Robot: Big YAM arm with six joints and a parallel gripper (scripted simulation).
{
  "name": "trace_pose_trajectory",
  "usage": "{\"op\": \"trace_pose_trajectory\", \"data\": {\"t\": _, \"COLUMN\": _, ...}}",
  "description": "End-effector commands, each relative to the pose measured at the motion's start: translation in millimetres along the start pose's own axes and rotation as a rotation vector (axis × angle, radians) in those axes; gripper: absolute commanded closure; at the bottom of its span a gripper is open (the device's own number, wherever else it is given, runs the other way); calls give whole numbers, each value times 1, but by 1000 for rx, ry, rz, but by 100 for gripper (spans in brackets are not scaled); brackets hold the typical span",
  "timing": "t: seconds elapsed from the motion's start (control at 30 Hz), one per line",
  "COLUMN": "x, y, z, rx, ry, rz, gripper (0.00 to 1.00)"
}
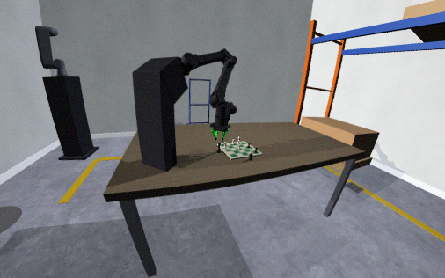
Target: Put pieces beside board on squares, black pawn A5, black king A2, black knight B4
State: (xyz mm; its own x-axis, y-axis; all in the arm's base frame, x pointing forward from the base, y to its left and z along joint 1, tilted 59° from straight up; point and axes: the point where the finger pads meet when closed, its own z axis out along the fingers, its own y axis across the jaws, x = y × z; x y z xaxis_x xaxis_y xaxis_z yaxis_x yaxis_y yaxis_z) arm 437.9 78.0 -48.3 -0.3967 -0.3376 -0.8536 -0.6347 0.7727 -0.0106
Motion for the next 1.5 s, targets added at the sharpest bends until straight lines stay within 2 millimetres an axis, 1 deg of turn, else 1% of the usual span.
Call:
{"op": "trace_pose_trajectory", "data": {"t": 0.0, "x": 13, "y": 3, "z": -6, "rx": 1, "ry": 13, "rz": 13, "gripper": 61}}
{"op": "trace_pose_trajectory", "data": {"t": 1.47, "x": 16, "y": 3, "z": -8, "rx": 4, "ry": 15, "rz": 14, "gripper": 61}}
